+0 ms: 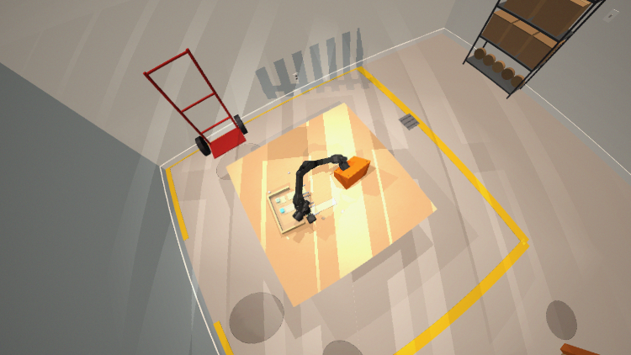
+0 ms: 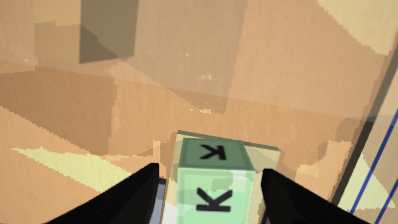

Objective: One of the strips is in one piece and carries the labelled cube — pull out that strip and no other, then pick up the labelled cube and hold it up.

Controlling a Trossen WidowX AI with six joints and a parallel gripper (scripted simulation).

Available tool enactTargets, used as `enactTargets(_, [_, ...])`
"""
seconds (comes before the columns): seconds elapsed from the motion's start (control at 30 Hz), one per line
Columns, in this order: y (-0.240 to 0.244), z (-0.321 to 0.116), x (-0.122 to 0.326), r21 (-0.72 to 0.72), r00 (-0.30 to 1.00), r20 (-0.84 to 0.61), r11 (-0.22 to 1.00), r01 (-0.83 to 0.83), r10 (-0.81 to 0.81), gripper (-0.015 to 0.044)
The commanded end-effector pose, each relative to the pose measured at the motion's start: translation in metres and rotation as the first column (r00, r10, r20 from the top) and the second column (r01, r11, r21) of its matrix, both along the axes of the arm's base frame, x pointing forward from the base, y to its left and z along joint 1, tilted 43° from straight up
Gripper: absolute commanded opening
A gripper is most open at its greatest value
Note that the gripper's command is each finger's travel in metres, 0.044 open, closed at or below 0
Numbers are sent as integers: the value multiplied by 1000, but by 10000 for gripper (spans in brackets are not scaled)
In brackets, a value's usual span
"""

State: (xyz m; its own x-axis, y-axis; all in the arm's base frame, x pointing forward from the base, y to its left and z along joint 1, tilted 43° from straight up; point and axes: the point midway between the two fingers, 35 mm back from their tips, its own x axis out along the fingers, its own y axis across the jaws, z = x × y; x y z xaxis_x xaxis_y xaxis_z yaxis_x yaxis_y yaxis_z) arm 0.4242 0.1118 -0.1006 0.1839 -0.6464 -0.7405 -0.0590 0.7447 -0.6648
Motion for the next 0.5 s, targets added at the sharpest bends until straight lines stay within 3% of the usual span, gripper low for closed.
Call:
enactTargets(0.0, [-3, -3, 0, -7, 1000, -2, 1000, -7, 7, 250])
enactTargets(0.03, [-4, -4, 0, -7, 1000, -2, 1000, -7, 7, 250])
enactTargets(0.17, [-2, -2, 0, -1, 1000, -1, 1000, 1, -1, 145])
enactTargets(0.37, [-2, -2, 0, -1, 1000, -1, 1000, 1, -1, 105])
enactTargets(0.47, [-2, -2, 0, -1, 1000, -1, 1000, 1, -1, 26])
